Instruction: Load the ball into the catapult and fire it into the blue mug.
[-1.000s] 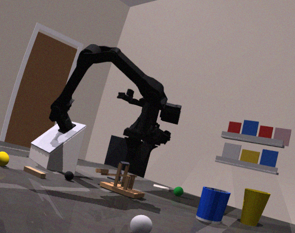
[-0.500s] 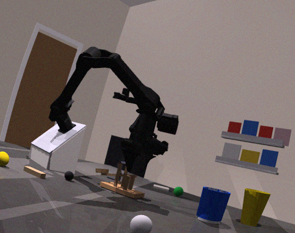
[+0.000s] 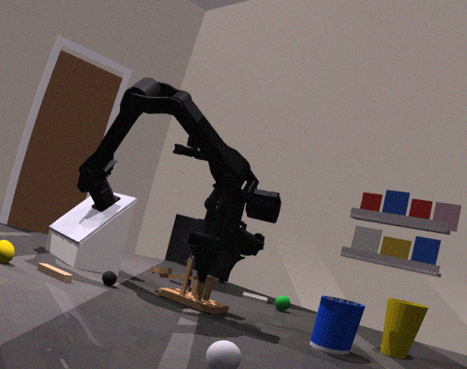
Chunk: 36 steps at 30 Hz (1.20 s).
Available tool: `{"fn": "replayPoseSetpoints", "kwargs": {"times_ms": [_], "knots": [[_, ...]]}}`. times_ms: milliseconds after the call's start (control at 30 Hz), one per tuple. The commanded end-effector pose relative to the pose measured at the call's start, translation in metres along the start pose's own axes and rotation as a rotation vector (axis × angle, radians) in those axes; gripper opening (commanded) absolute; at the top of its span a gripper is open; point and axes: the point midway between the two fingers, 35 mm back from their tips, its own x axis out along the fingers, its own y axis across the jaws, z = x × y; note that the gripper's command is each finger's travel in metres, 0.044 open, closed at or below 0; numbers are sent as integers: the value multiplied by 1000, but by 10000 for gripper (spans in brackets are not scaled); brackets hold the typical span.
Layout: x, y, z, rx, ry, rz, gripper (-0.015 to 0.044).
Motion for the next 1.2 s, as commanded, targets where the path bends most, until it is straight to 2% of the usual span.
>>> {"fn": "replayPoseSetpoints", "kwargs": {"times_ms": [0, 667, 1067, 1167], "knots": [[11, 1, -4, -11, 11, -5, 440], [32, 0, -6, -11, 12, -7, 440], [30, 0, -3, -2, 6, -3, 125], [30, 0, -3, -2, 6, -3, 105]]}}
